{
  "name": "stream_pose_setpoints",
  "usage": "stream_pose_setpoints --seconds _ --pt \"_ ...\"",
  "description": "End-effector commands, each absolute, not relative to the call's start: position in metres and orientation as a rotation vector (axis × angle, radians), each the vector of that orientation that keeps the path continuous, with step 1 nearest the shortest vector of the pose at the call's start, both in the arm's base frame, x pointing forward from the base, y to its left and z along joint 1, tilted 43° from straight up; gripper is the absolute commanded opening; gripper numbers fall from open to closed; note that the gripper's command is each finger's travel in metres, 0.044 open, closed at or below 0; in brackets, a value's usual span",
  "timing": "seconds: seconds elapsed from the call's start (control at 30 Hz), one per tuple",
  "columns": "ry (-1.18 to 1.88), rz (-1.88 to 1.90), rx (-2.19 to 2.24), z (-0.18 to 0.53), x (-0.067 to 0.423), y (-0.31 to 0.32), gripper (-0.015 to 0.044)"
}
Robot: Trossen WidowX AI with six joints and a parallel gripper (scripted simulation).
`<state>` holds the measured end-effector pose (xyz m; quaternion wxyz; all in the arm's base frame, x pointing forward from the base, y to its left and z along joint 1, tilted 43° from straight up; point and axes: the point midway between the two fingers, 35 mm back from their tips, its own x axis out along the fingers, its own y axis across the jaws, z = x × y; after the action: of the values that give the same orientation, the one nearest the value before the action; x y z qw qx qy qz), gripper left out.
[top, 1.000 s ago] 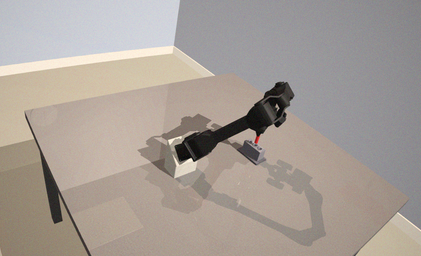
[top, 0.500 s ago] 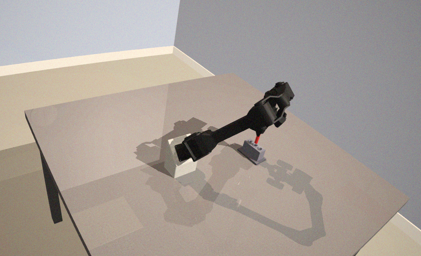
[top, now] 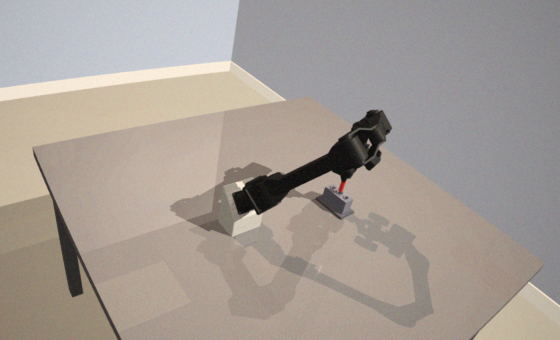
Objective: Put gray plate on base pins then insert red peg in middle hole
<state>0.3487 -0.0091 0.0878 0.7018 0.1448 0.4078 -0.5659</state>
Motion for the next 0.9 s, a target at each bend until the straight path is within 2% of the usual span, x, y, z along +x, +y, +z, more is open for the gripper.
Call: stream_pose_setpoints --seconds 0.0,0.87 --pt "0.906 -1.258 0.318 0.0854 0.3489 -0.0121 0.0" --pt "0.908 -1.255 0.319 0.0782 0.3492 -0.0167 0.0"
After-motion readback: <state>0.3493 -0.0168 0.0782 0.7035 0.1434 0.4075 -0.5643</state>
